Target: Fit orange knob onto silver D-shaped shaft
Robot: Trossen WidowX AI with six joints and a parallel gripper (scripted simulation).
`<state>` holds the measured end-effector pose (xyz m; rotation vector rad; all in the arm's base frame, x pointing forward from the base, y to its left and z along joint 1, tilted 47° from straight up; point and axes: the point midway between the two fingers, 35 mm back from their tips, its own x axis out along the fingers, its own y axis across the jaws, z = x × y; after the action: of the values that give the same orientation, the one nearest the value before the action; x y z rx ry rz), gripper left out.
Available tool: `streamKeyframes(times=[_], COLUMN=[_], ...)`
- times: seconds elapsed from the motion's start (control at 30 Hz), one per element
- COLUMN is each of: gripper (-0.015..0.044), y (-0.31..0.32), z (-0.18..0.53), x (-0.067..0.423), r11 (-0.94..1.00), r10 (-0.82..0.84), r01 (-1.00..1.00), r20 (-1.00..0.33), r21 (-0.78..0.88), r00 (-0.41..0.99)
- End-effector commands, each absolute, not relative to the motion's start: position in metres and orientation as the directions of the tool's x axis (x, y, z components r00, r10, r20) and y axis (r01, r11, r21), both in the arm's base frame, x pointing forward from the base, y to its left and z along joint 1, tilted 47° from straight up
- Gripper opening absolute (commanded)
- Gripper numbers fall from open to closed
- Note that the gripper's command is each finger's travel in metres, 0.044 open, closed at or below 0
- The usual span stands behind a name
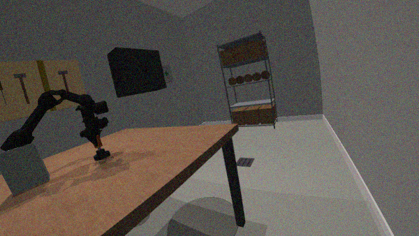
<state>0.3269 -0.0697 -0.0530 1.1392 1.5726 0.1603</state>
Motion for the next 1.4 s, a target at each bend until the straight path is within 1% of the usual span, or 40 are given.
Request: streamKeyframes(times=[0.0,0.4,0.63,1.37], gripper=[0.0000,0.0000,0.0000,0.0000], y=[-0.0694,-0.0722,-0.0706,-0.0688], z=[-0.0535,-0.0498,-0.0516,-0.0533], x=[0.3272,0.3271,0.3260,0.3261], r11=[0.523,0.519,0.417,0.417], r10=[0.721,0.721,0.721,0.721], r01=[0.571,0.578,0.728,0.728], r20=[-0.685,-0.685,-0.685,-0.685], r21=[0.633,0.630,0.544,0.544], r00=[0.100,0.100,0.100,0.100])
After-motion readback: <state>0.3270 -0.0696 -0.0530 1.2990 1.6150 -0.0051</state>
